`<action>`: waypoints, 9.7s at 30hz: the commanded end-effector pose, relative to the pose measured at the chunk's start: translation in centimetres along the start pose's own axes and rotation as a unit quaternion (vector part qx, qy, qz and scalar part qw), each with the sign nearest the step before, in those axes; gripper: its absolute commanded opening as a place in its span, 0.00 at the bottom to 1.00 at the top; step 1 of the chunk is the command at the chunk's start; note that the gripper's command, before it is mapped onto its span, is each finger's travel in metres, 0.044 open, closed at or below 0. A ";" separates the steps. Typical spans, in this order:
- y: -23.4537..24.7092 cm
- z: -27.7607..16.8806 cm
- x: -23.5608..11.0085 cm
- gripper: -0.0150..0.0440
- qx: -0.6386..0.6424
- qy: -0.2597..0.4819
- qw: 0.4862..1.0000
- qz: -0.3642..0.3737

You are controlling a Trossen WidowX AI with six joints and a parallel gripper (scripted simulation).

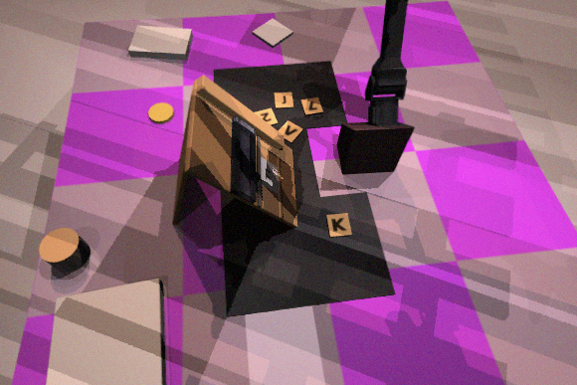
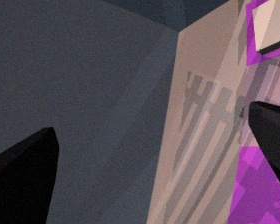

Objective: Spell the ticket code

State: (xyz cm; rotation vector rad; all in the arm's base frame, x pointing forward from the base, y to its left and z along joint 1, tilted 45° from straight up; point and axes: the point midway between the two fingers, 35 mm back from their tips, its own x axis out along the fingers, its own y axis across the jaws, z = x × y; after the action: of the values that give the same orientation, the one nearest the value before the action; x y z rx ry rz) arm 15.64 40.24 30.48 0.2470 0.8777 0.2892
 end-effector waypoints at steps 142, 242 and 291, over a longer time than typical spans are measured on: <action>-65.5 -2.8 -6.5 0.83 0.528 -0.161 0.562 -0.616; -67.8 -3.7 -5.9 0.25 0.528 -0.162 0.562 -0.616; -48.9 7.2 7.0 0.25 0.482 -0.200 0.782 -0.341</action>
State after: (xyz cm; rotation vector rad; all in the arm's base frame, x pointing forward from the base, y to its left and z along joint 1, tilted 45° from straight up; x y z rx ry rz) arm 32.06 -5.10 13.78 0.8766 0.5530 -0.9536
